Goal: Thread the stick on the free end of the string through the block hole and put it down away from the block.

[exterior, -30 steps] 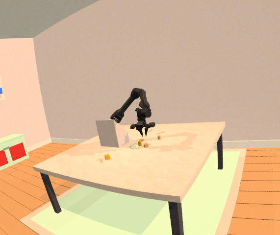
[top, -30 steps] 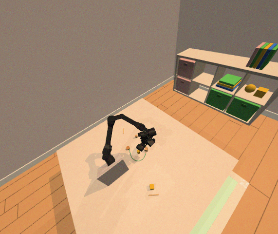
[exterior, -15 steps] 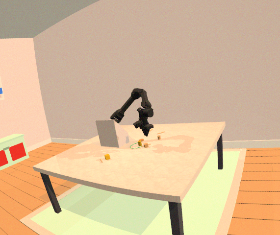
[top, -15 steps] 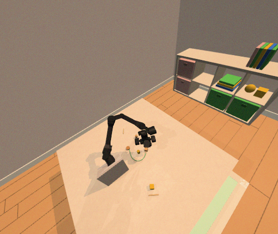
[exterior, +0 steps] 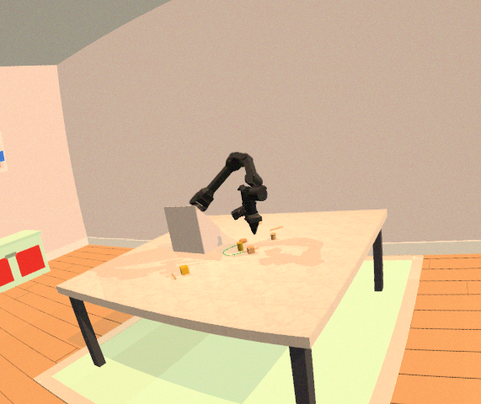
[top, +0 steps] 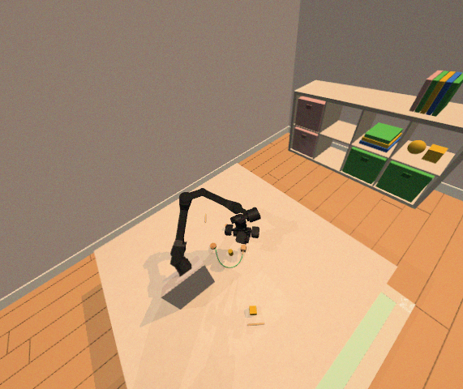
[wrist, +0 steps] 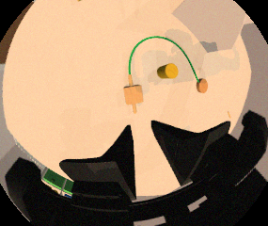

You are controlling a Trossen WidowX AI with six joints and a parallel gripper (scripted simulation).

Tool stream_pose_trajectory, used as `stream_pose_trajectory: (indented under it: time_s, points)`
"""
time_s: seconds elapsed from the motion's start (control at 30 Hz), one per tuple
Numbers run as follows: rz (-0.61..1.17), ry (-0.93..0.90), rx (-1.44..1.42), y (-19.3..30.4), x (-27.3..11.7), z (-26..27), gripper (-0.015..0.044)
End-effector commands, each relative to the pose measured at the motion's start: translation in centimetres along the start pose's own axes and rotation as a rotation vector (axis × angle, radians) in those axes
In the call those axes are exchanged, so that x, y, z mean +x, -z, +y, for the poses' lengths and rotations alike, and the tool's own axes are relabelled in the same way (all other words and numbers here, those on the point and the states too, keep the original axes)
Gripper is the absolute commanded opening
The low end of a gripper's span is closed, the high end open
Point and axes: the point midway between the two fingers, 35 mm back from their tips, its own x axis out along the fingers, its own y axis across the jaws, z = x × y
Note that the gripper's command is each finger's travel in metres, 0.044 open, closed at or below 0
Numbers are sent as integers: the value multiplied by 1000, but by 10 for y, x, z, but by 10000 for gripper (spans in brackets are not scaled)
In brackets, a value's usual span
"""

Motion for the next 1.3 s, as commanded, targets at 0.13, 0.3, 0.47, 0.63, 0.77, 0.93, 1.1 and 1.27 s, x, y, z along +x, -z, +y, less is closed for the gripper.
stream_pose_trajectory:
  time_s: [0.13,0.3,0.47,0.63,0.77,0.93,1.1,1.27]
  points:
    - [1,5,5,2,13,0,120]
    - [0,4,5,2,21,0,120]
    - [0,4,5,2,30,0,120]
    - [0,4,5,2,38,0,120]
    - [1,5,5,2,45,0,120]
    - [1,5,5,2,53,0,120]
    - [2,6,5,2,61,-1,120]
    - [2,7,5,2,69,-1,120]
